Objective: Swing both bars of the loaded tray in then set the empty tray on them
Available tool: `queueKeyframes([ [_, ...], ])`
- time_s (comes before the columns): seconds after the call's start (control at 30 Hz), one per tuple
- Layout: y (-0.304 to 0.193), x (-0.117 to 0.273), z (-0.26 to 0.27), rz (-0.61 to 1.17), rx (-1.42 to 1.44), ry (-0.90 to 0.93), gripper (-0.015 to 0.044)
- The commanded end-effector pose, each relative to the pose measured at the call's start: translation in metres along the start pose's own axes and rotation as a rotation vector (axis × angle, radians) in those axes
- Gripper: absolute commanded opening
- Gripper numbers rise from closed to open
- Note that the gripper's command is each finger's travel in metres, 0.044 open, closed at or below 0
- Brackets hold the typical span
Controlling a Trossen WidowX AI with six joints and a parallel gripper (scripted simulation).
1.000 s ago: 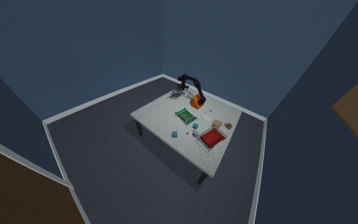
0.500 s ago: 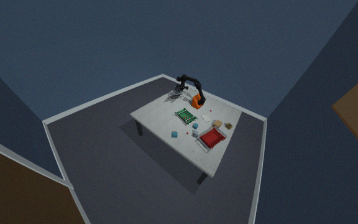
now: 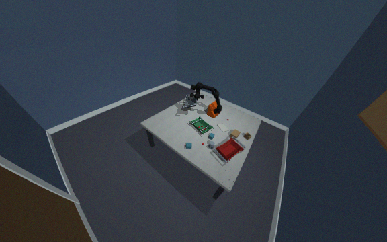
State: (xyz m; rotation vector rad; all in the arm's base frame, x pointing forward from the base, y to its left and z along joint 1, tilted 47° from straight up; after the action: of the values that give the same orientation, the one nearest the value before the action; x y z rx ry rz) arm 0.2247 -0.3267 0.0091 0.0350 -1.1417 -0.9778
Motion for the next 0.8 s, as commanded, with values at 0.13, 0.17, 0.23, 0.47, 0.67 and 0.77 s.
queueKeyframes([
  [0.13,0.054,0.011,0.001,0.0,0.107,-0.036,0.0],
  [0.17,0.06,0.011,0.002,0.0,0.119,-0.038,0.0],
  [0.23,0.073,0.011,0.003,-0.002,0.143,-0.04,0.0],
  [0.47,0.116,0.01,0.009,-0.01,0.229,-0.045,0.0],
  [0.67,0.152,0.008,0.018,-0.02,0.304,-0.047,0.0],
  [0.77,0.169,0.006,0.023,-0.027,0.342,-0.047,0.0],
])
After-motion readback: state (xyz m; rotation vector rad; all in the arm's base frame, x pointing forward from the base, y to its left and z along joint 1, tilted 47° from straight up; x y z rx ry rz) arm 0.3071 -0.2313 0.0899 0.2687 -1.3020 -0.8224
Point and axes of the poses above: the point midway between the two fingers, 35 mm back from their tips, its own x axis back along the fingers, its own z axis across the jaws, y = z × x, the point moved 8 cm from there along x, back along the fingers, and after that the axes turned 10 degrees about x, right-handed, at the moved point
